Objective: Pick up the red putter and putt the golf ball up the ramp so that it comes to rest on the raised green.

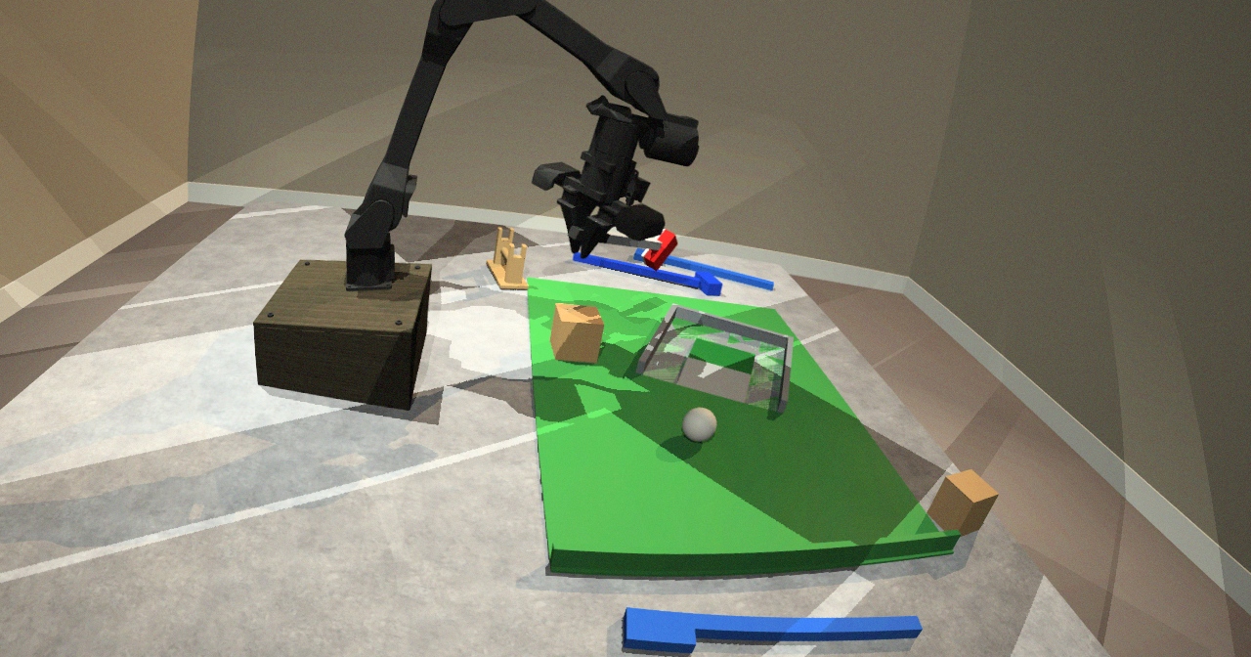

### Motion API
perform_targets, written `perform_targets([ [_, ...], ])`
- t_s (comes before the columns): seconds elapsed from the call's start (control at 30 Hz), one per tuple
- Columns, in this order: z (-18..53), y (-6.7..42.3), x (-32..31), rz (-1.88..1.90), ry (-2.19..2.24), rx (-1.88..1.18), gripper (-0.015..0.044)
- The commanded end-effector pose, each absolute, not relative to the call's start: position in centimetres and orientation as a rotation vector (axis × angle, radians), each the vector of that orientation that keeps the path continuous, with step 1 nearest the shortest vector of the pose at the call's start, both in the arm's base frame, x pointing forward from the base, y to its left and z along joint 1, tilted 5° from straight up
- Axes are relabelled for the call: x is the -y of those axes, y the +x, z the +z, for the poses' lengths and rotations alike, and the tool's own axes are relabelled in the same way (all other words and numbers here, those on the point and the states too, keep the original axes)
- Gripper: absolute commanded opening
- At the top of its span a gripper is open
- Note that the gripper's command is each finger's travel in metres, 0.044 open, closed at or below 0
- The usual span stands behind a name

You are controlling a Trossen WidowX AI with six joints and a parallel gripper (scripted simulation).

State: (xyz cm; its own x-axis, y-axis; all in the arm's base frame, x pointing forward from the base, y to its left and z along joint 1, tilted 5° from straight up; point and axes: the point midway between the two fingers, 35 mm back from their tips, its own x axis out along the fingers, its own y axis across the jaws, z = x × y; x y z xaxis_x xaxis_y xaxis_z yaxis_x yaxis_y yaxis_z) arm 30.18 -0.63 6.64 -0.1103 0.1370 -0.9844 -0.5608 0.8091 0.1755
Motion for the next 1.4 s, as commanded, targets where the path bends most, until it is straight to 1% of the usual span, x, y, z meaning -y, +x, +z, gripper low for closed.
perform_targets([
  [0.0,7.5,30.0,3.6,0.445,-0.214,-1.638,0.0000],
  [0.43,9.5,27.2,10.8,0.017,0.146,-1.760,0.0000],
  [0.9,11.7,22.5,17.0,-0.450,0.527,-1.823,0.0000],
  [1.2,11.7,22.2,17.3,-0.473,0.544,-1.825,0.0000],
  [1.37,10.5,22.2,17.3,-0.473,0.544,-1.824,0.0000],
])
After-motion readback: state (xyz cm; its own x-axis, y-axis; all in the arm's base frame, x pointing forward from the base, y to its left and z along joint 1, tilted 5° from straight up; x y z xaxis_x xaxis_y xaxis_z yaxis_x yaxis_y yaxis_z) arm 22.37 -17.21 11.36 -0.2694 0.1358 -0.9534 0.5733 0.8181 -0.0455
